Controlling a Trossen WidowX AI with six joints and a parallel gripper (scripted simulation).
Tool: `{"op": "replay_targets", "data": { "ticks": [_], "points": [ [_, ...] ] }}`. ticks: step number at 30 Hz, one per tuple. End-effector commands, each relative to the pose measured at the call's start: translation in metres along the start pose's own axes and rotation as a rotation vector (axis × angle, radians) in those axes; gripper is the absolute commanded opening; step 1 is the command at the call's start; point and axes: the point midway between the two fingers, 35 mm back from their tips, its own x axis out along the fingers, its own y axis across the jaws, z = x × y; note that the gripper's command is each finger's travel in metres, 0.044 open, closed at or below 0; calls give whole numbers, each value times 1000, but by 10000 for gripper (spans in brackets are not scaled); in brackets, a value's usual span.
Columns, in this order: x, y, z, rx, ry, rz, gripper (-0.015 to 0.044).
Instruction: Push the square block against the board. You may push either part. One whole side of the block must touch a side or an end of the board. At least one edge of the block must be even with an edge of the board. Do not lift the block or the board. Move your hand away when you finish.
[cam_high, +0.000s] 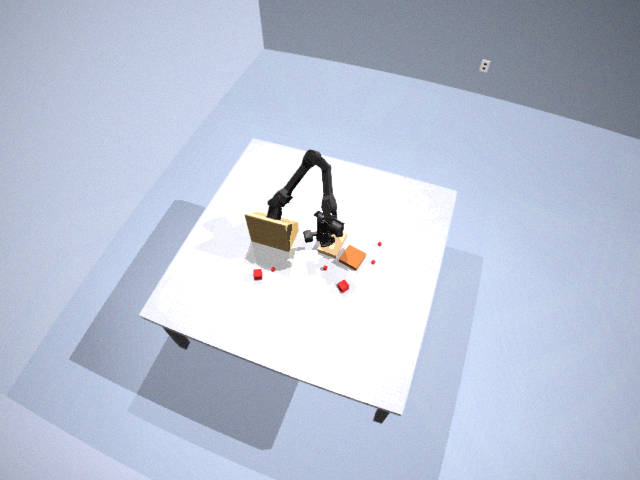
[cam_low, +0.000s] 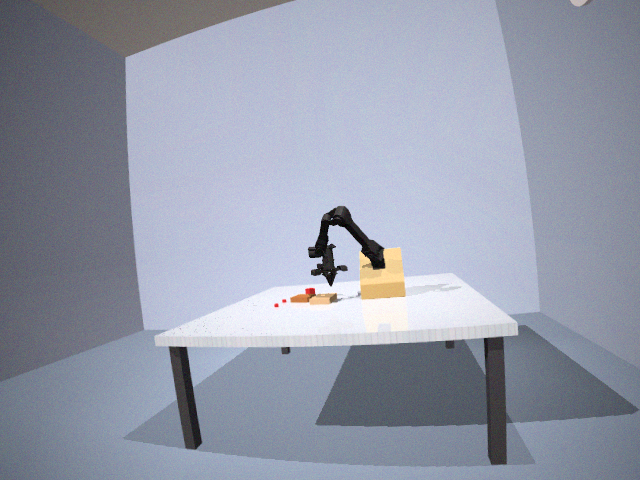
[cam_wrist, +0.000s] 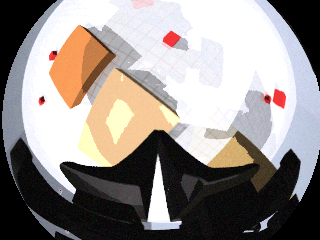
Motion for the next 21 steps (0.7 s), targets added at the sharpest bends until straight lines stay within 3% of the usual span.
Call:
{"op": "replay_targets", "data": {
  "ticks": [1, 21],
  "points": [
    [0, 5, -15, -108, 4, 2, 0],
    [1, 25, -104, -792, 21, 25, 0]
  ]
}}
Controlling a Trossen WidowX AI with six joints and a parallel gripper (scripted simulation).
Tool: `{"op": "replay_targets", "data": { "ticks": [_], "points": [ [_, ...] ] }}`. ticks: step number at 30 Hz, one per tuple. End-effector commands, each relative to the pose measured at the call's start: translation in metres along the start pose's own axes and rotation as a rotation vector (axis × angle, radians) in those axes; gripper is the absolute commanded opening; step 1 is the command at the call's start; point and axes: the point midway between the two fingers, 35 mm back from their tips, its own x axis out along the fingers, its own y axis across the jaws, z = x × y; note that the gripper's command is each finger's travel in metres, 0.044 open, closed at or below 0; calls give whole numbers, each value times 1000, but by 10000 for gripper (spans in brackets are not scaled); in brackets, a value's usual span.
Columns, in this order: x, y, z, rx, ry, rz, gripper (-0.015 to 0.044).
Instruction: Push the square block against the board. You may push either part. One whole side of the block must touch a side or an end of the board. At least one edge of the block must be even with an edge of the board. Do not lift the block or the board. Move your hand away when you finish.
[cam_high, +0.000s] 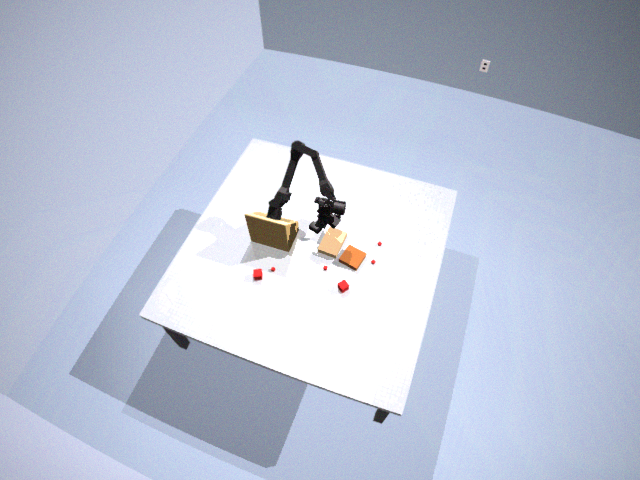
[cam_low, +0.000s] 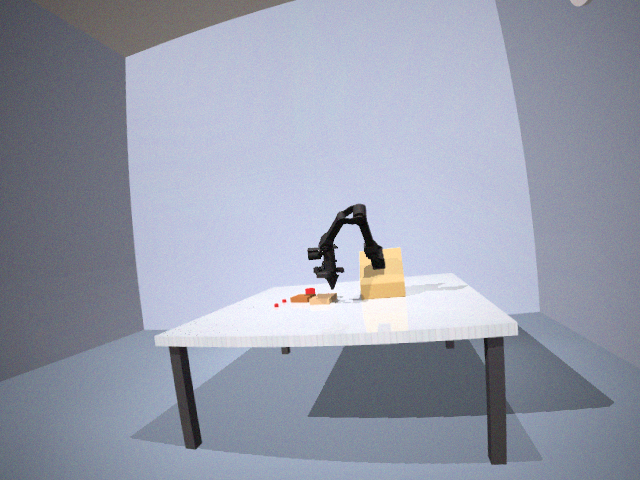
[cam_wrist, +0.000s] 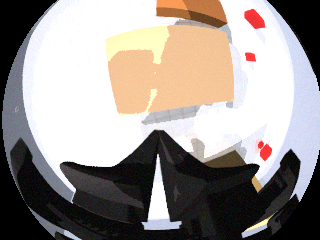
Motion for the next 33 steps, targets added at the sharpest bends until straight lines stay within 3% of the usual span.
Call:
{"op": "replay_targets", "data": {
  "ticks": [1, 9, 15, 33],
  "points": [
    [1, 9, -12, -109, 7, 11, 0],
    [4, 19, -24, -228, 12, 20, 0],
    [57, 19, -25, -227, 12, 21, 0],
    [57, 26, -6, -229, 11, 21, 0]
  ]
}}
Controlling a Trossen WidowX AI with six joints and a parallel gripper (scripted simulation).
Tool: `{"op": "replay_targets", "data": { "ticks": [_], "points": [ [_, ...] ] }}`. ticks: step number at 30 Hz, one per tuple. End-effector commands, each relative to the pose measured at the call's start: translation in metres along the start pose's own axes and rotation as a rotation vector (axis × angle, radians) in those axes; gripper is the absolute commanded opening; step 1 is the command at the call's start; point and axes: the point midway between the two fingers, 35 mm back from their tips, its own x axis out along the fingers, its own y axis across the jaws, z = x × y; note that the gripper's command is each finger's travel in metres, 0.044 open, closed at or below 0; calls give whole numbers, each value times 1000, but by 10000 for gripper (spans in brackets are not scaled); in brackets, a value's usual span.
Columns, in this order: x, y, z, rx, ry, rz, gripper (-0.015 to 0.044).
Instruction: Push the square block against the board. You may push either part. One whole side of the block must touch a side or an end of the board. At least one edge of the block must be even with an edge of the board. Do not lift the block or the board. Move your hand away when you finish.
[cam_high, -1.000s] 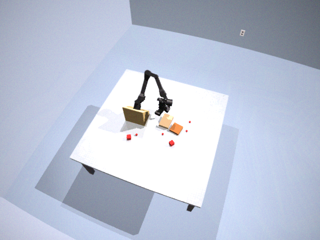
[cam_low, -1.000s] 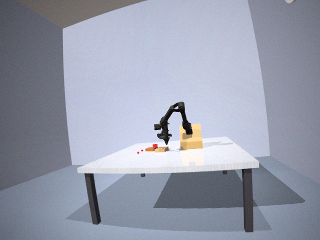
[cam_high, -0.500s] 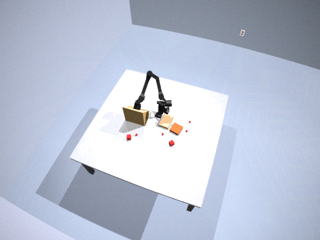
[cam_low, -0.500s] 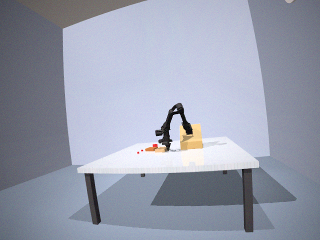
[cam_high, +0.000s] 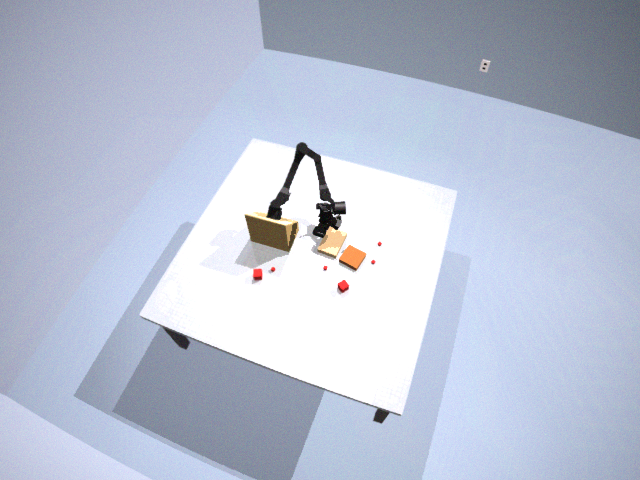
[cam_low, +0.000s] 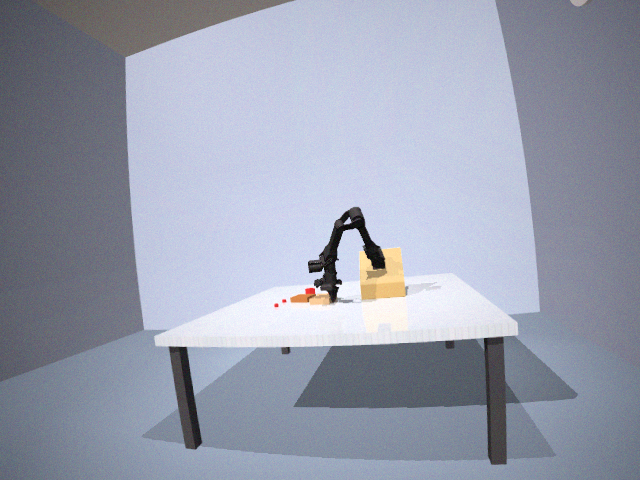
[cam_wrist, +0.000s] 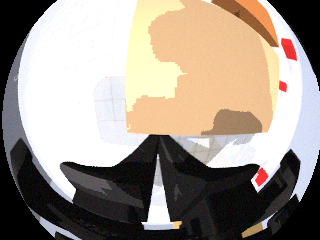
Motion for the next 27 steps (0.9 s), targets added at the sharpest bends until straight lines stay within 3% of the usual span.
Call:
{"op": "replay_targets", "data": {
  "ticks": [1, 27],
  "points": [
    [-1, 2, 8, -9, -6, 0, 0],
    [-1, 2, 38, -11, -7, 0, 0]
  ]
}}
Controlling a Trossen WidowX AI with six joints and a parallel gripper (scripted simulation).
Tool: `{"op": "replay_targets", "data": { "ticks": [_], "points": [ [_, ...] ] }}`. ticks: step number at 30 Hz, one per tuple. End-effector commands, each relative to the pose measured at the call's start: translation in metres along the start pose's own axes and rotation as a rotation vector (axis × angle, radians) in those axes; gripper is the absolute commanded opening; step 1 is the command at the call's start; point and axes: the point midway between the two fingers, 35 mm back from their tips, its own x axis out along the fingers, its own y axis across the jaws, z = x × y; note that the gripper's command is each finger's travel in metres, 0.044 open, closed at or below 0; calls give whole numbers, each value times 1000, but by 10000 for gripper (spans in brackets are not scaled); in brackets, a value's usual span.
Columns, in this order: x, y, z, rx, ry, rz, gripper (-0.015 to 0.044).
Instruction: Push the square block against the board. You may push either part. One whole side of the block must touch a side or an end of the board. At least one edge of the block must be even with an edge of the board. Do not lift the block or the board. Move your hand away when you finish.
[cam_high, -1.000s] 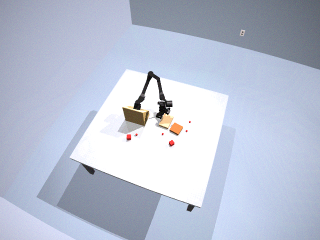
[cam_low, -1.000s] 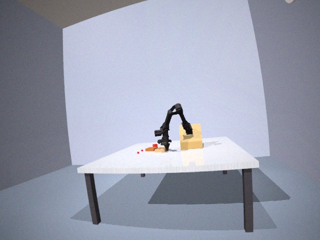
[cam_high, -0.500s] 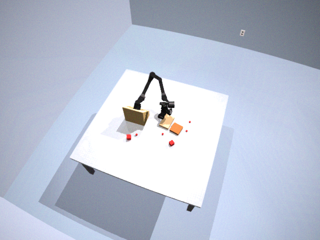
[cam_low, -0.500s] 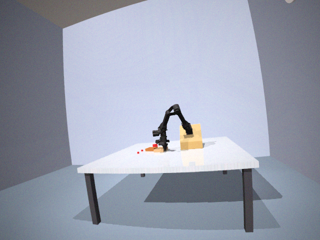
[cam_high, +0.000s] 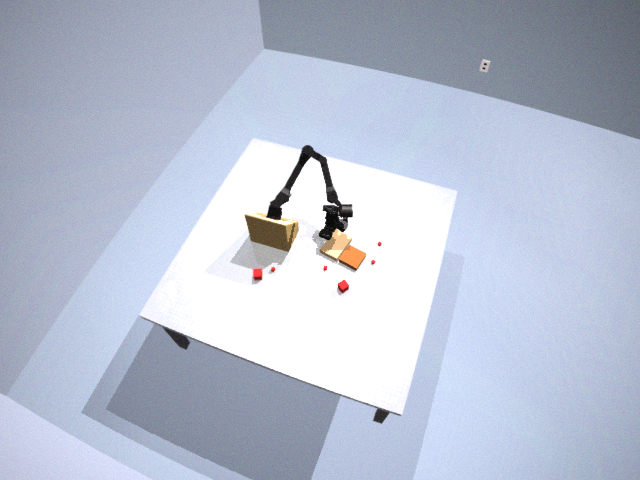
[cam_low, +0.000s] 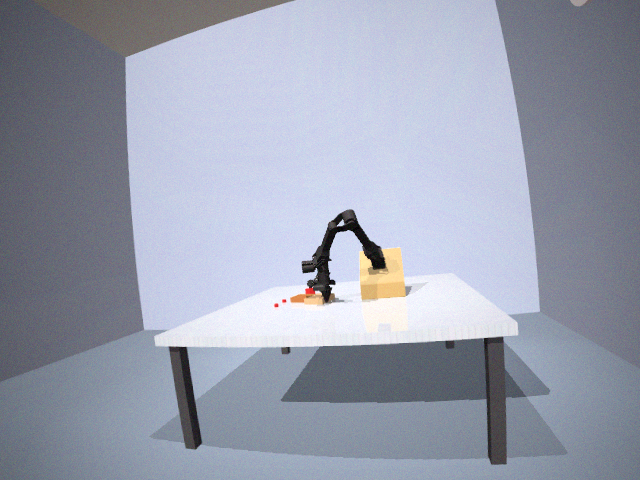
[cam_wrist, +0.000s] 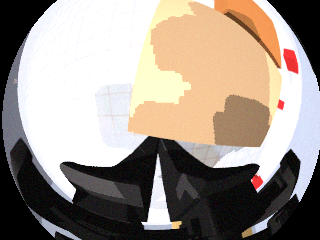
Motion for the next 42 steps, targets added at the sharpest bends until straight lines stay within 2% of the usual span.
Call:
{"op": "replay_targets", "data": {
  "ticks": [1, 32, 34, 38, 42],
  "points": [
    [-1, 2, 1, -13, -7, 2, 0],
    [0, -1, -48, -10, -4, 3, 0],
    [-9, 1, -43, -18, -4, 5, 0],
    [-53, 1, -43, -12, -5, 1, 0],
    [-55, 1, -43, -11, -6, 1, 0]
  ]
}}
